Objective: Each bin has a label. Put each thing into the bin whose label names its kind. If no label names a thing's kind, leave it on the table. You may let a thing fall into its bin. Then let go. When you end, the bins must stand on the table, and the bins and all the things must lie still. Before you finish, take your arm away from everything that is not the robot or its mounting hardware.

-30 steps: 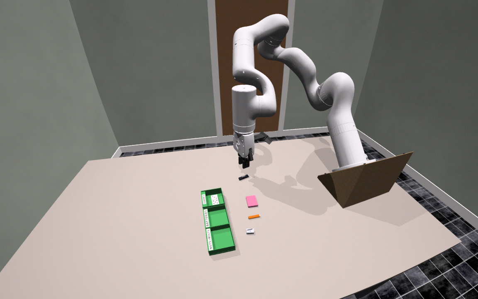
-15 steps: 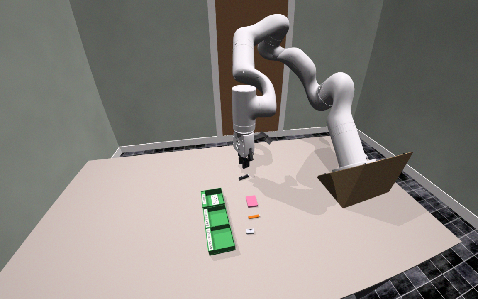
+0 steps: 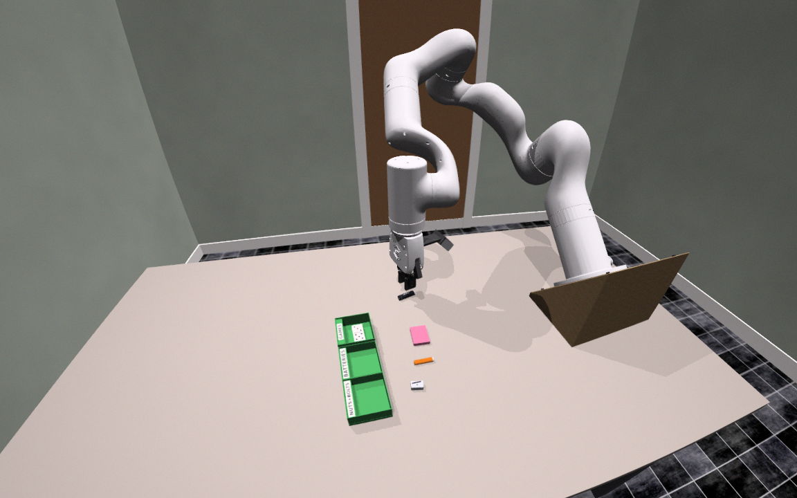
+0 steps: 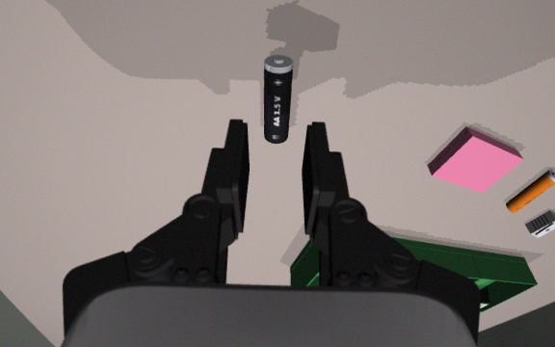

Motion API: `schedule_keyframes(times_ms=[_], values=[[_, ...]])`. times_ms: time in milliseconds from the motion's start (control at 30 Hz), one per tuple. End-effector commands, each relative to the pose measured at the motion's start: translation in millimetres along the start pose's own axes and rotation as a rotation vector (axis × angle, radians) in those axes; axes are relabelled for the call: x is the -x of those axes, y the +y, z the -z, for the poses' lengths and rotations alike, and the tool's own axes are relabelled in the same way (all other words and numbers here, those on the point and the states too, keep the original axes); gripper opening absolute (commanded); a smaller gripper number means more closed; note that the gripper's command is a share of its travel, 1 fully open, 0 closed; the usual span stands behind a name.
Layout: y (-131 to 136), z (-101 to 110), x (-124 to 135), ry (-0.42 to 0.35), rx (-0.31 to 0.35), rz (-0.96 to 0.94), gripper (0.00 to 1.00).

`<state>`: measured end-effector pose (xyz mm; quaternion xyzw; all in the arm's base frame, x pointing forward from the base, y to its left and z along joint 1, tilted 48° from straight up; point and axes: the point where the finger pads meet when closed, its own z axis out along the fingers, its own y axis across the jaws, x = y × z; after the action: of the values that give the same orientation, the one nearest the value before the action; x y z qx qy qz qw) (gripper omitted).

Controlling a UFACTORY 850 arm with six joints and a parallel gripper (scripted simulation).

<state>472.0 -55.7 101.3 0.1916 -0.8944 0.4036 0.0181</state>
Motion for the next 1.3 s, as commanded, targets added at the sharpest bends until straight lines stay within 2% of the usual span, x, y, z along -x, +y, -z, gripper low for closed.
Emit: schedule_keyframes(times_ms=[0, 200, 667, 1000, 1033, 1267], values=[[0, -11, 1, -0.002, -0.001, -0.001, 0.28], [-1, -30, 1, -0.002, -0.001, -0.001, 0.28], [0, -42, 1, -0.002, -0.001, -0.001, 0.28], [0, -42, 1, -0.002, -0.001, -0.001, 0.28], [0, -42, 1, -0.002, -0.001, -0.001, 0.00], [0, -42, 1, -0.002, -0.001, -0.001, 0.00]])
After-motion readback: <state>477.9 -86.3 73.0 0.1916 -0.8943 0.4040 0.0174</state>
